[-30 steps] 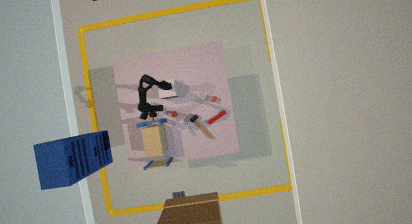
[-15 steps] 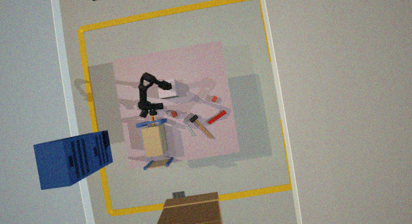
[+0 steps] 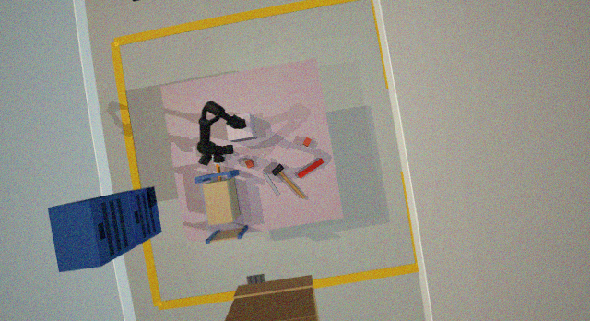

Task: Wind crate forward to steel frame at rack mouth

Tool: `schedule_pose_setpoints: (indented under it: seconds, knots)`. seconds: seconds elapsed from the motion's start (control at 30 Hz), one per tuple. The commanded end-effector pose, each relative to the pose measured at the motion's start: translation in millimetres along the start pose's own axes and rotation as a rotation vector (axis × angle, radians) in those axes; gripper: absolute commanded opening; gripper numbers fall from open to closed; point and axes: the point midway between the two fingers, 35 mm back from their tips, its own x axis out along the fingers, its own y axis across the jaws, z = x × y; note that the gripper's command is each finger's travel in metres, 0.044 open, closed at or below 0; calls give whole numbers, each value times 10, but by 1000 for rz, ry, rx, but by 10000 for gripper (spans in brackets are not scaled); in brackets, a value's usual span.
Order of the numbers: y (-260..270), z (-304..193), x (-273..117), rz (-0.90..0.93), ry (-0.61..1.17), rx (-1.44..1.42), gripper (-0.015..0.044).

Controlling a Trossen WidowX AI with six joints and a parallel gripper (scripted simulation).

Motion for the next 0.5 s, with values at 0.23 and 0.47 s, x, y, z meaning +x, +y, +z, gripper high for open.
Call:
schedule_pose_setpoints:
  seconds: [0.23, 0.47]
  knots:
    - [-56, -236, 6, -4, 32, 13, 0]
    - [-93, -320, 4, -4, 33, 13, 0]
